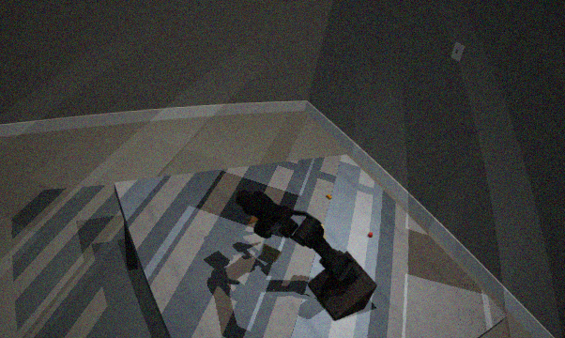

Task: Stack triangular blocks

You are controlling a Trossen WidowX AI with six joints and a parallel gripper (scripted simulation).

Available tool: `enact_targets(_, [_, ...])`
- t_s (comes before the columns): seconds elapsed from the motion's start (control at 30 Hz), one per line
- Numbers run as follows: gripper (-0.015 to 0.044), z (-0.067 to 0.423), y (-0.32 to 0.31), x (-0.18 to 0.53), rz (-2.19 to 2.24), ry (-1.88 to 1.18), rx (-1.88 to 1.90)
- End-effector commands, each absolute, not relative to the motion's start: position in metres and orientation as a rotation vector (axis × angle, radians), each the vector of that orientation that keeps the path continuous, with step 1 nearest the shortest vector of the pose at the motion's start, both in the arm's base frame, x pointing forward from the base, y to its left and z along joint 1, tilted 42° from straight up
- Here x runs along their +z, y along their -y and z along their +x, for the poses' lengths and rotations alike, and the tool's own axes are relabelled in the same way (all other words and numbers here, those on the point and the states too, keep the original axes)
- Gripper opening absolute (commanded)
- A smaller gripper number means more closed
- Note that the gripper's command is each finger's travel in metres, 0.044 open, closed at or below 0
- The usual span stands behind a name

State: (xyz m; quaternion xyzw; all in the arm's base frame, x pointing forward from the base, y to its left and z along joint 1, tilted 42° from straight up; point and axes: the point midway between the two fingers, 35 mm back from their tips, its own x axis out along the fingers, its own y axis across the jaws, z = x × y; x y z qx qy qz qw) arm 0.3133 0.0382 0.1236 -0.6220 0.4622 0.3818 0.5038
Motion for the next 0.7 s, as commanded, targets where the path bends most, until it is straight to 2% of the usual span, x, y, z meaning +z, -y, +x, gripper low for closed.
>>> enact_targets(0.0, [0.0440,0.331,-0.017,0.103,-1.245,-1.275,0.929])
enact_targets(0.33, [0.0440,0.363,0.042,0.039,-0.477,-1.588,0.892])
enact_targets(0.67, [0.0440,0.365,0.106,-0.029,0.325,-1.734,0.736])
